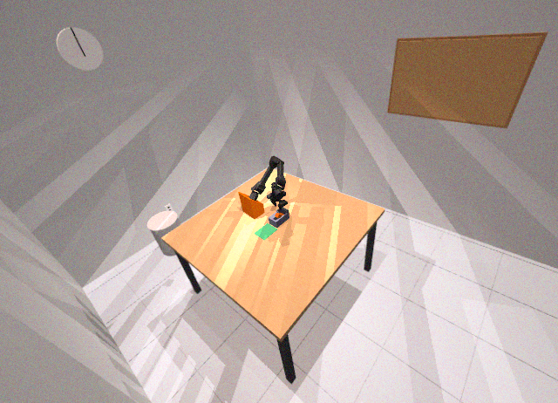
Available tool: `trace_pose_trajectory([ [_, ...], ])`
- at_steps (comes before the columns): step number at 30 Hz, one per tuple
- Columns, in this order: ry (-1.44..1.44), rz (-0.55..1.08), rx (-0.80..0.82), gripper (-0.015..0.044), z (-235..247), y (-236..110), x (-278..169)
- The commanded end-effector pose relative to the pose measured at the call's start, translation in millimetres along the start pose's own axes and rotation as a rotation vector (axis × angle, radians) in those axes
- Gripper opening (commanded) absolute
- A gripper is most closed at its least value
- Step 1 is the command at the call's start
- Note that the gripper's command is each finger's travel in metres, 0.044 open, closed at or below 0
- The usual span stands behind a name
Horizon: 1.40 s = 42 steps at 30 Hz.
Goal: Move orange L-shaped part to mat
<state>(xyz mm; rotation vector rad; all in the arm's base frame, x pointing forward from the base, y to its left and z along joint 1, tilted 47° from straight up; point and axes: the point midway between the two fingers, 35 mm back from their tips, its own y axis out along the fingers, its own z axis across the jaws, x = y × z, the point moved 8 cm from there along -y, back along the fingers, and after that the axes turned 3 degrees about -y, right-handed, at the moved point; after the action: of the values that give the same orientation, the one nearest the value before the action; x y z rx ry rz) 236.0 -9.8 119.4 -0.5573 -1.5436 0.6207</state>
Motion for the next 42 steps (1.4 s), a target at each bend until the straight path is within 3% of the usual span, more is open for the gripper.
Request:
trace_pose_trajectory([
  [1,-0.080,0.003,0.001,0.0280,-2,-1,-6],
  [11,-0.080,0.002,0.000,0.0280,-2,29,-6],
  [42,-0.080,0.001,0.000,0.0280,-2,73,-6],
])
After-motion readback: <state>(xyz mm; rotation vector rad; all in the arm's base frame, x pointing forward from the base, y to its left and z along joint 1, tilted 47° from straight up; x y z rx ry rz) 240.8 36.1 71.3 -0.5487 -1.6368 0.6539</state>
